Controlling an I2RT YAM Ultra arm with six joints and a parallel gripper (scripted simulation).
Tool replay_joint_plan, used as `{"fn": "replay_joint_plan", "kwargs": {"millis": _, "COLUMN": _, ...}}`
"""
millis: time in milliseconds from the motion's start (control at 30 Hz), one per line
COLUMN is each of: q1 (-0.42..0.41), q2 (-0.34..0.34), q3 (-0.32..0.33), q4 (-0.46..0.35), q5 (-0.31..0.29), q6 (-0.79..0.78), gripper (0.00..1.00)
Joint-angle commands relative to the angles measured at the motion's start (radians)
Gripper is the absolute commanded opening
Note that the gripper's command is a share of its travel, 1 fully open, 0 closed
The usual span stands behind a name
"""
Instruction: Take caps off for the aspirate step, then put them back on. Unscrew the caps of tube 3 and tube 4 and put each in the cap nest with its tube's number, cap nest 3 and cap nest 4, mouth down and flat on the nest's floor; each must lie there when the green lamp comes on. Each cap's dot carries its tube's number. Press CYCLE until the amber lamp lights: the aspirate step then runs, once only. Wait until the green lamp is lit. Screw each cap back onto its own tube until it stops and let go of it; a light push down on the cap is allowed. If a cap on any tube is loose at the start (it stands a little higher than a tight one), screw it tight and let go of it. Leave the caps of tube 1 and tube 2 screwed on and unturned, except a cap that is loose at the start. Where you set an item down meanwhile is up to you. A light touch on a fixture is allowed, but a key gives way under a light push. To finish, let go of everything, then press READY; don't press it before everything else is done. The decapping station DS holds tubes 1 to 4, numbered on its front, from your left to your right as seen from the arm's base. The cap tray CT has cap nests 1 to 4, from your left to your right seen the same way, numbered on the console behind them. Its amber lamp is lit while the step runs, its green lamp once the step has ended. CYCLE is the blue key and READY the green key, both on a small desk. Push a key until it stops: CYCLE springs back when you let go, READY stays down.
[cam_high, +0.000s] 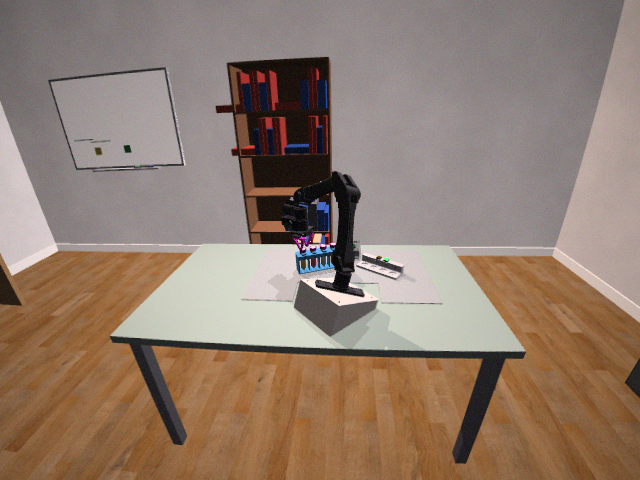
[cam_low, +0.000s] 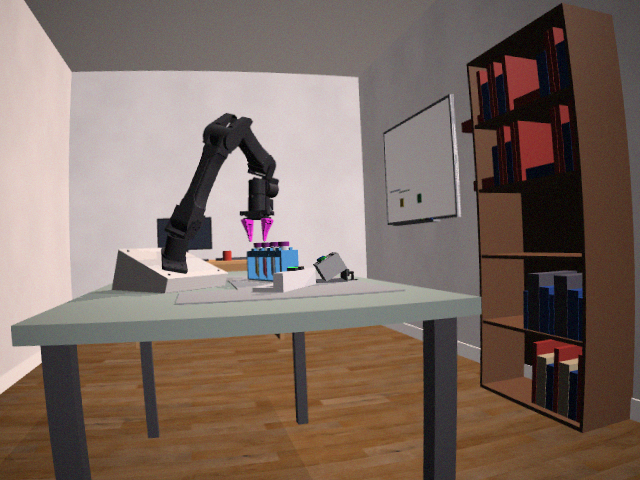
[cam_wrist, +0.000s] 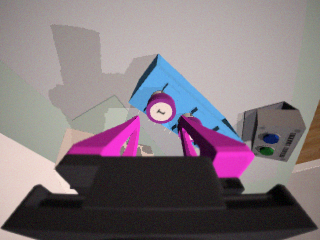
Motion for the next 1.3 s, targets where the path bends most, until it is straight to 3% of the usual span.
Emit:
{"fn": "replay_joint_plan", "kwargs": {"millis": 0, "q1": 0.001, "q2": -0.005, "q3": -0.005, "q4": 0.049, "q5": 0.001, "q6": -0.018, "gripper": 0.49}}
{"fn": "replay_joint_plan", "kwargs": {"millis": 1267, "q1": -0.010, "q2": 0.005, "q3": -0.032, "q4": 0.090, "q5": 0.001, "q6": -0.029, "gripper": 0.49}}
